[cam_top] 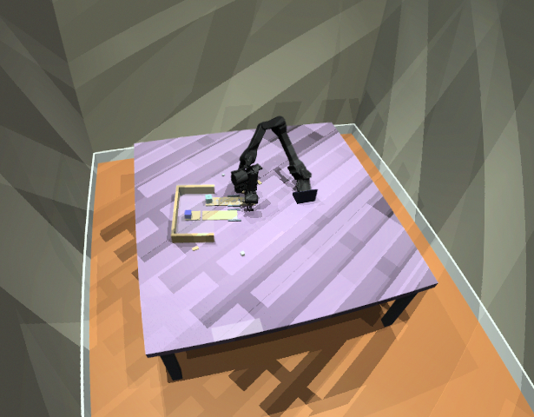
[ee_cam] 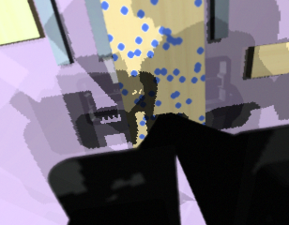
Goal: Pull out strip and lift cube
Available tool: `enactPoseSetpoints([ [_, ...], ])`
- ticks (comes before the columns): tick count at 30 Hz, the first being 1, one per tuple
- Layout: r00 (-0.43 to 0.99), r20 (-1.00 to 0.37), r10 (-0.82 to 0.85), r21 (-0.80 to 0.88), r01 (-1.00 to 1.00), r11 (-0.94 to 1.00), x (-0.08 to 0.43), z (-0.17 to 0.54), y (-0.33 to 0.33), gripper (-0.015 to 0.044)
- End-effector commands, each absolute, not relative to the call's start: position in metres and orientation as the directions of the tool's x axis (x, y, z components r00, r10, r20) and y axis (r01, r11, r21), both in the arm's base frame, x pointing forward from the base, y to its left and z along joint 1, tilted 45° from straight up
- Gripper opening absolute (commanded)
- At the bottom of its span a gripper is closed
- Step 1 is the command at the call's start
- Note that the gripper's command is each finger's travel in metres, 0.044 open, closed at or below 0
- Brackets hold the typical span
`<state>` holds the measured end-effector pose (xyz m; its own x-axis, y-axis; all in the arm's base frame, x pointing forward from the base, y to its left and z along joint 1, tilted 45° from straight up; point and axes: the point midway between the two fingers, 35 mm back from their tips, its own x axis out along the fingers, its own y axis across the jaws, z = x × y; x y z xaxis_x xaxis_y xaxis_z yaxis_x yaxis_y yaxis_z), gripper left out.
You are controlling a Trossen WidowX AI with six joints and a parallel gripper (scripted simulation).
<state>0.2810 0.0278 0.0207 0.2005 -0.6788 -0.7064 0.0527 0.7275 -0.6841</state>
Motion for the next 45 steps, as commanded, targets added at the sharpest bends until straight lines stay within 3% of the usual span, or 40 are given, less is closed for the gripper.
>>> enactPoseSetpoints([
  [1,0.17,-0.708,-0.686,-0.69,0.043,0.722,0.269,0.014,0.022,0.0],
  [45,0.168,-0.708,-0.686,-0.69,0.041,0.722,0.204,0.003,0.016,0.0],
])
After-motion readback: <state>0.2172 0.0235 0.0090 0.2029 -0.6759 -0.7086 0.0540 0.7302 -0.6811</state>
